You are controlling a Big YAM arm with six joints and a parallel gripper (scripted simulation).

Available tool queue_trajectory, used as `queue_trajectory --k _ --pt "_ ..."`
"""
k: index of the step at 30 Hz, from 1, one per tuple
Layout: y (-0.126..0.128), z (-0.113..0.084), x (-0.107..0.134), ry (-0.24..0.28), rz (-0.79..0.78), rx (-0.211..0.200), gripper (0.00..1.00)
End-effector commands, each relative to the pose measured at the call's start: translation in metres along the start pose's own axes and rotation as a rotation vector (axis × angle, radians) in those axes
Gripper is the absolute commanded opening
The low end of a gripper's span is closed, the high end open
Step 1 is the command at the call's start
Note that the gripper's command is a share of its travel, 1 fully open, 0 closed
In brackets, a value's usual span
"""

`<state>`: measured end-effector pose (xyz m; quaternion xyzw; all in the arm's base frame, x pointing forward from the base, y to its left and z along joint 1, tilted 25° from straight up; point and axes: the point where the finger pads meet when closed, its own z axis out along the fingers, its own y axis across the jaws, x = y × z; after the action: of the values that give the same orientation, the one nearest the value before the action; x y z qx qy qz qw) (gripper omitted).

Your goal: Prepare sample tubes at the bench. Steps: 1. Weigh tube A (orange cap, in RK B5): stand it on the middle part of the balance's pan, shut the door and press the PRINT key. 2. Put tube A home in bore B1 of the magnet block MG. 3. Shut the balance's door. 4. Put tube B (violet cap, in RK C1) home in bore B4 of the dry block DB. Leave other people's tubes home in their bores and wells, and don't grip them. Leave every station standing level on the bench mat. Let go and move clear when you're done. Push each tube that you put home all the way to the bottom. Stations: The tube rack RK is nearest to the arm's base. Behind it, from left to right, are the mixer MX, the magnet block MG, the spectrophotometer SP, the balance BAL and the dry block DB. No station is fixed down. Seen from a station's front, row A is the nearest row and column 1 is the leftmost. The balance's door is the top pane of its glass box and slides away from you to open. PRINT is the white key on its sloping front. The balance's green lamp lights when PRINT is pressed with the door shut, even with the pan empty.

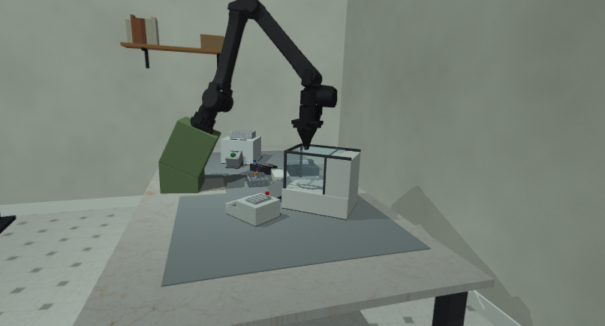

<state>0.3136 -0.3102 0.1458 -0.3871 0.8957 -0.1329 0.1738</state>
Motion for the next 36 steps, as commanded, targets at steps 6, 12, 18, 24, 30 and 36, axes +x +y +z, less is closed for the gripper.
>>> queue_trajectory --k 6,12,18,24,30,36 --pt "-0.029 -0.007 -0.005 0.002 -0.012 0.031 0.06" --pt "-0.034 -0.006 -0.006 0.001 -0.01 0.026 0.06" --pt "-0.04 -0.006 -0.006 0.001 -0.011 0.027 0.06" --pt "-0.044 -0.006 -0.006 0.002 -0.011 0.027 0.06" --pt "-0.05 -0.006 -0.006 0.001 -0.01 0.027 0.06" --pt "-0.056 -0.006 -0.006 0.001 -0.011 0.027 0.06"
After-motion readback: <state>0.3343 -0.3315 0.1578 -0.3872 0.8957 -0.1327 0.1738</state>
